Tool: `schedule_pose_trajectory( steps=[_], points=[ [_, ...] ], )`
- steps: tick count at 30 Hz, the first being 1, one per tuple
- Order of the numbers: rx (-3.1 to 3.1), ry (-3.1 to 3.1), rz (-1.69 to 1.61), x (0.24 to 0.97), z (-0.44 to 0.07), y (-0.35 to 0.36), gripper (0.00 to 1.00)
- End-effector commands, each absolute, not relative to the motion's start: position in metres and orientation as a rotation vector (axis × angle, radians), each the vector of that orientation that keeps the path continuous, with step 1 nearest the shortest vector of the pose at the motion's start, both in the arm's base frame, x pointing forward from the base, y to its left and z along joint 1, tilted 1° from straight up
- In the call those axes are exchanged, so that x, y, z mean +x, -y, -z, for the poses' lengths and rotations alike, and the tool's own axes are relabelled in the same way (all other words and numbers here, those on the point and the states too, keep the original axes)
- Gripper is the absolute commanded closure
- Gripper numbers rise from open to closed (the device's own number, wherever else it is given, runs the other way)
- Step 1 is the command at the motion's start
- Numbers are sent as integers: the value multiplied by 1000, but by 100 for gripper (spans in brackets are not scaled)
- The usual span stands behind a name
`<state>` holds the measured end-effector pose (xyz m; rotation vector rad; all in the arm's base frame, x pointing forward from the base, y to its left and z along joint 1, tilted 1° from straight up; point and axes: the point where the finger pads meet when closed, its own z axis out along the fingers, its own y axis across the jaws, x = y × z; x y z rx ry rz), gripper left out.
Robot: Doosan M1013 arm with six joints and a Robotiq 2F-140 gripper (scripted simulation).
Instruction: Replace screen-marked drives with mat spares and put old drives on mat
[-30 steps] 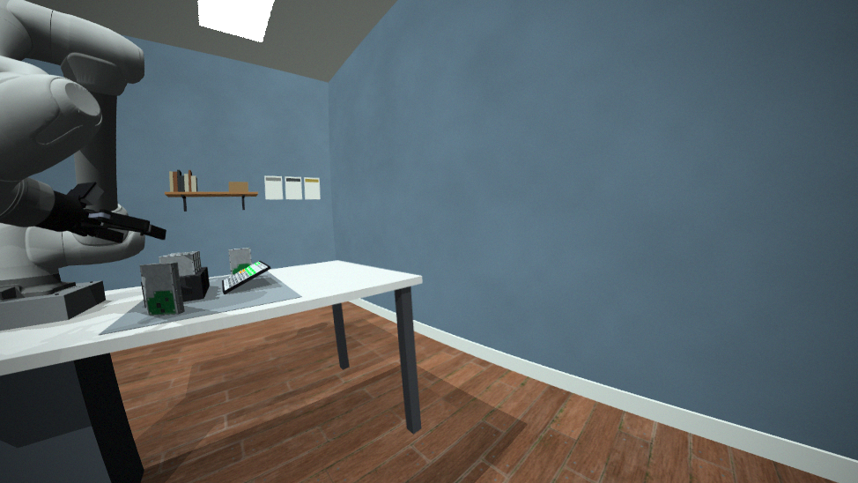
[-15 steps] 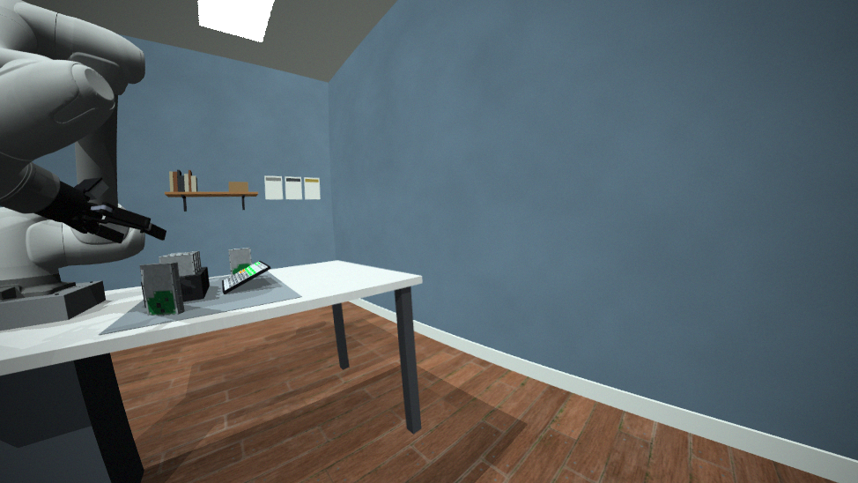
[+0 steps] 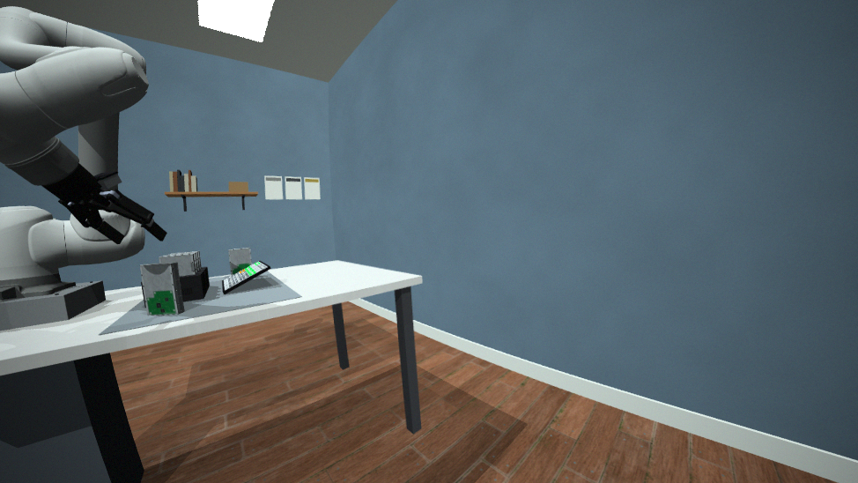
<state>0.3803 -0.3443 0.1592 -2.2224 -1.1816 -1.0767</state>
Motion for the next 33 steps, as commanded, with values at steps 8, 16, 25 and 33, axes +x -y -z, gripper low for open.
schedule_pose_trajectory(
  steps=[8, 16, 25, 33],
  points=[
    [-2315, 1229, 960, 381, -160, 345, 11],
    [-2338, 1241, 923, 380, -160, 344, 11],
    [-2489, 1319, 682, 380, -159, 344, 11],
    [-2565, 1359, 545, 380, -160, 345, 11]
  ],
)
